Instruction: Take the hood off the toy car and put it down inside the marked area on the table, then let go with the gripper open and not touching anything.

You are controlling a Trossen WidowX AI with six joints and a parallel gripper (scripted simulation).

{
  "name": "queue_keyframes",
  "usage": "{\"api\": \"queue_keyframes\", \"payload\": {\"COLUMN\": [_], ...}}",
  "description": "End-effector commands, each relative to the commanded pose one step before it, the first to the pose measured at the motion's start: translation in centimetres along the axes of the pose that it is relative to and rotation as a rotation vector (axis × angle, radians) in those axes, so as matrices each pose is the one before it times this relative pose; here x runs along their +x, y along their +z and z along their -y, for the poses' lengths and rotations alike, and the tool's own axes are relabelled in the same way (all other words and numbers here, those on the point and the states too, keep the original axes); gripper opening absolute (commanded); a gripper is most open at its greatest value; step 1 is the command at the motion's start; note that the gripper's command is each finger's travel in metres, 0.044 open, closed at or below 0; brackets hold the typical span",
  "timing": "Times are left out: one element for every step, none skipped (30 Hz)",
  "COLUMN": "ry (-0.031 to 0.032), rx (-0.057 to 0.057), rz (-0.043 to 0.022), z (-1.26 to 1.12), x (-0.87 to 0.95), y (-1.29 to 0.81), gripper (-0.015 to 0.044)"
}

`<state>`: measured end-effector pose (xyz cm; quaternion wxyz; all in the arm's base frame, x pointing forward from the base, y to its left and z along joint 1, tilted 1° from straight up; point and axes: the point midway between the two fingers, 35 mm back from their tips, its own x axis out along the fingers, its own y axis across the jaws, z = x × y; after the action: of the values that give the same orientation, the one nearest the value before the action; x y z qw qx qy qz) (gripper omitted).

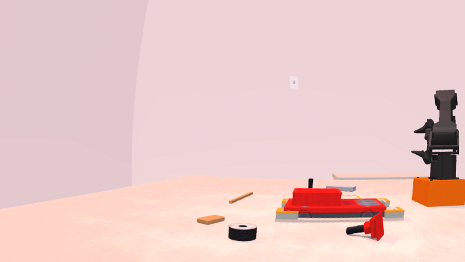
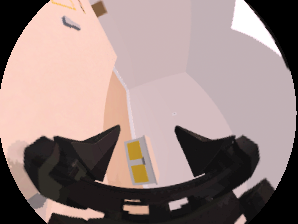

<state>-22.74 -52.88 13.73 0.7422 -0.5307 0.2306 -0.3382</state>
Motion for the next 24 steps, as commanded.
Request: {"api": "queue_keyframes", "payload": {"ry": [-0.00064, -0.00184, -0.00169, 0.00236, 0.00964, 0.01084, 0.01076, 0.01011, 0.01278, 0.01478, 0.00776, 0.00948, 0.01072, 0.01944, 0.02157, 0.02243, 0.02316, 0.02383, 0.02442, 0.02358, 0.02271, 0.02390, 0.02284, 0.01913], "rx": [0.0012, 0.0037, 0.0101, 0.0243, 0.0418, 0.0416, 0.0372, 0.0322, 0.0377, 0.0403, 0.0253, 0.0262, 0.0255, 0.0383, 0.0397, 0.0391, 0.0384, 0.0377, 0.0370, 0.0343, 0.0167, 0.0169, 0.0155, 0.0126], "rz": [-0.00068, -0.00208, -0.00193, 0.00265, 0.01043, 0.00981, 0.00825, 0.00669, 0.00726, 0.00703, -0.01082, -0.01231, -0.01315, 0.00166, 0.00350, 0.00245, 0.00124, -0.00001, -0.00128, -0.00240, 0.00242, 0.00187, 0.00115, 0.00050], "z": [-0.014, -0.047, -0.101, -0.171, -0.226, -0.274, -0.289, -0.285, -0.374, -0.451, -0.351, -0.421, -0.471, -0.670, -0.745, -0.801, -0.855, -0.909, -0.962, -0.958, -0.949, -1.018, -0.990, -0.842], "x": [0.279, 0.833, 1.407, 1.719, 1.610, 1.594, 1.424, 1.230, 1.438, 1.534, 1.031, 1.065, 1.033, 1.446, 1.483, 1.459, 1.432, 1.405, 1.376, 1.276, 1.170, 1.195, 1.110, 0.908], "y": [0.051, 0.161, 0.331, 0.543, 0.693, 0.714, 0.658, 0.583, 0.701, 0.769, 0.433, 0.478, 0.495, 0.868, 0.928, 0.927, 0.921, 0.912, 0.900, 0.837, 0.934, 0.965, 0.904, 0.742], "gripper": [0.0440, 0.0440, 0.0440, 0.0440, 0.0440, 0.0440, 0.0440, 0.0440, 0.0440, 0.0440, 0.0440, 0.0440, 0.0440, 0.0440, 0.0440, 0.0440, 0.0440, 0.0440, 0.0440, 0.0440, 0.0440, 0.0440, 0.0440, 0.0440]}}
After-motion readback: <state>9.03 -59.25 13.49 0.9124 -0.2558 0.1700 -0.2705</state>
